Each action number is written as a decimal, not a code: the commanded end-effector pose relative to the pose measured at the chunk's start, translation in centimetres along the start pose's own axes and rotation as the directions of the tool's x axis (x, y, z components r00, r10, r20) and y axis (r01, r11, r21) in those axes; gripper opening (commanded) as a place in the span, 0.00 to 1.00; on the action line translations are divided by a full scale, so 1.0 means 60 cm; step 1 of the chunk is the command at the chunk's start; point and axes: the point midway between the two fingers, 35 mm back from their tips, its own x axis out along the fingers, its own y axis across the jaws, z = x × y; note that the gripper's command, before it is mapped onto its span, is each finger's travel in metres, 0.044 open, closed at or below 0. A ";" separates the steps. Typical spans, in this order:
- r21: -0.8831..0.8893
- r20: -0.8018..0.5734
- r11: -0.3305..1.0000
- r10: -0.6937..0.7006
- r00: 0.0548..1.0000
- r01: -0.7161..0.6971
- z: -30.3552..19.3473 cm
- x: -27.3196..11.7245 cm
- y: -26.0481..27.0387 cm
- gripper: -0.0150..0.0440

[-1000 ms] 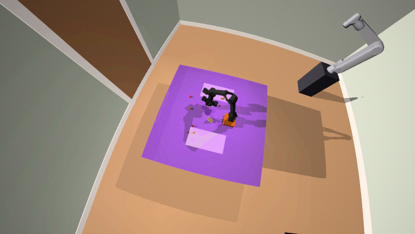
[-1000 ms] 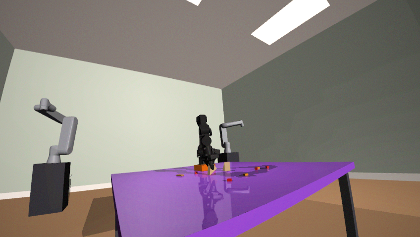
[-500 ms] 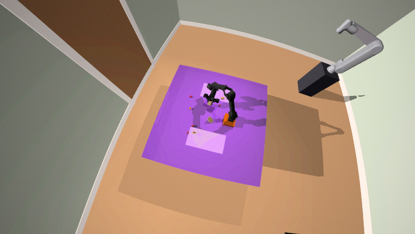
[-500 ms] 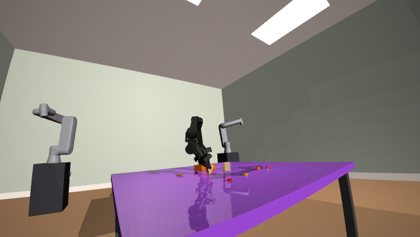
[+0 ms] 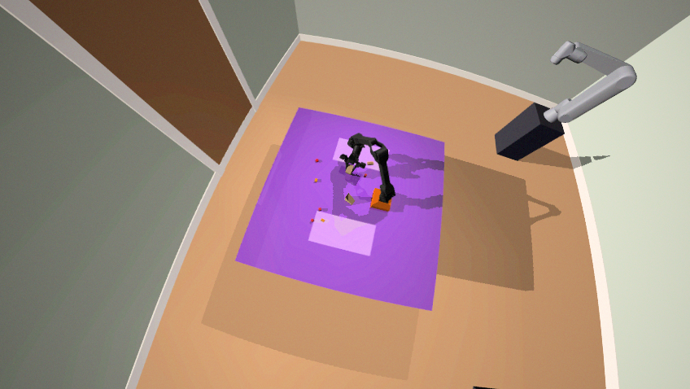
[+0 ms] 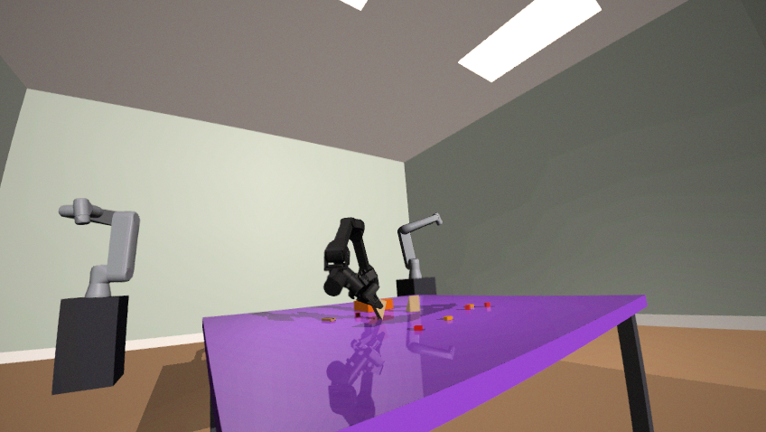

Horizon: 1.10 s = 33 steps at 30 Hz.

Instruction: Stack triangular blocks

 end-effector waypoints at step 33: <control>0.060 -0.225 0.994 0.102 0.969 -0.091 0.111 -0.062 0.013 1.00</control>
